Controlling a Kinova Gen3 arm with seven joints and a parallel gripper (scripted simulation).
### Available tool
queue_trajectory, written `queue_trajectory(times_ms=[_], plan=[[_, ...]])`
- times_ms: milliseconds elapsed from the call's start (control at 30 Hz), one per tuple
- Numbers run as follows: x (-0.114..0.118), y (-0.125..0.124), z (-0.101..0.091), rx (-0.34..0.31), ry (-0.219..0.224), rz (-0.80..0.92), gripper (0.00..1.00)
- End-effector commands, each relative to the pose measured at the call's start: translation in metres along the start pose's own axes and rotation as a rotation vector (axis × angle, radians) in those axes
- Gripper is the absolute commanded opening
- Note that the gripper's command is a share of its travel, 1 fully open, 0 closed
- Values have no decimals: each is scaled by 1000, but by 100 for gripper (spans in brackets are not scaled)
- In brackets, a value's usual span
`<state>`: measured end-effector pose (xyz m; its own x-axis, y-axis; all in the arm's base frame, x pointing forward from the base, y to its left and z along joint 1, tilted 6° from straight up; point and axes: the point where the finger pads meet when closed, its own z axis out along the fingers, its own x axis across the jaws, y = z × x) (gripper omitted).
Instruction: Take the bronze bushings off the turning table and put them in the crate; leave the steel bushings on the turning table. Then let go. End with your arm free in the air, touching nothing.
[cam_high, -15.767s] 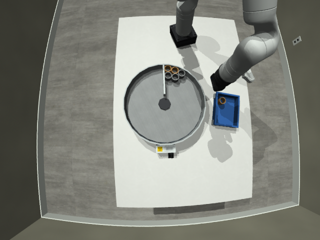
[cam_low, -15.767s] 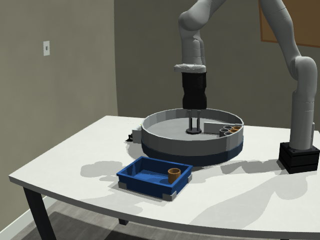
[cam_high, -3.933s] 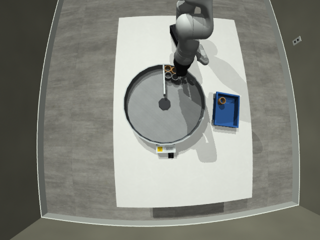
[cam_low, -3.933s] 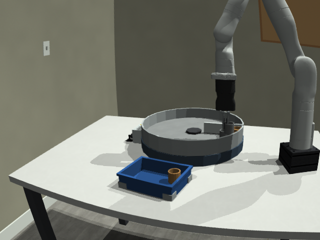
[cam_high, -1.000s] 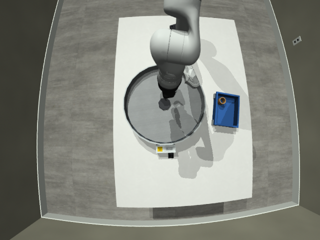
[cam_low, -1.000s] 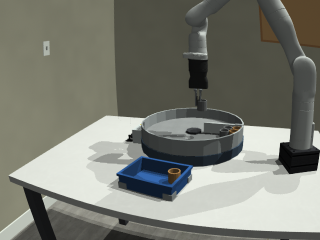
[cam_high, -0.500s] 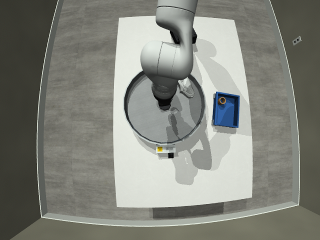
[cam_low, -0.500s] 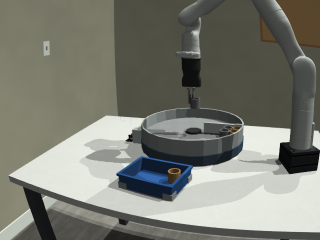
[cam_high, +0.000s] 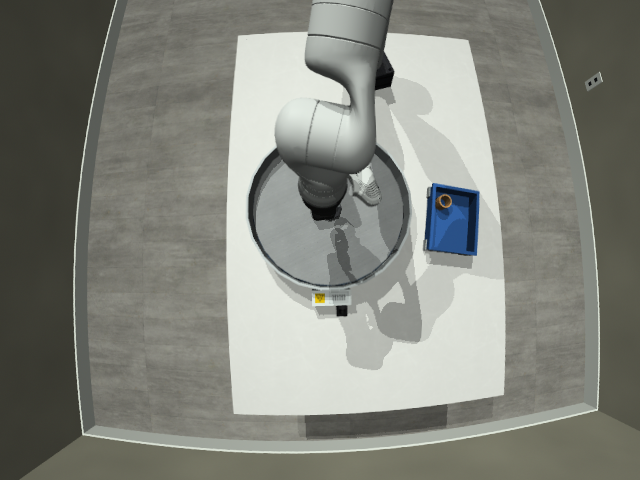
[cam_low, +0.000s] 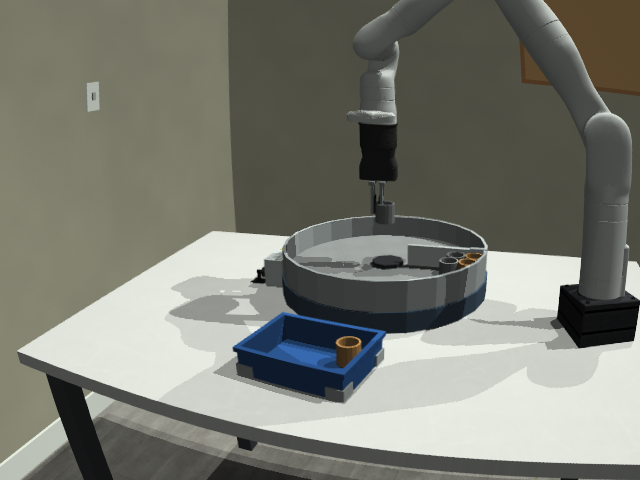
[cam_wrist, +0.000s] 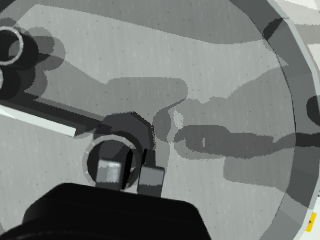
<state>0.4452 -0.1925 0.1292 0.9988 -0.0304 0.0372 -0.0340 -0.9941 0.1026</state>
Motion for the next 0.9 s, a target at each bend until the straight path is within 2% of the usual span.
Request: queue_trajectory(times_ms=[0, 400, 567, 867], plan=[[-5, -1, 18, 3, -16, 1, 0], [-5, -1, 18, 3, -16, 1, 0], [-5, -1, 47, 3, -17, 1, 0], [-5, -1, 47, 3, -17, 1, 0]])
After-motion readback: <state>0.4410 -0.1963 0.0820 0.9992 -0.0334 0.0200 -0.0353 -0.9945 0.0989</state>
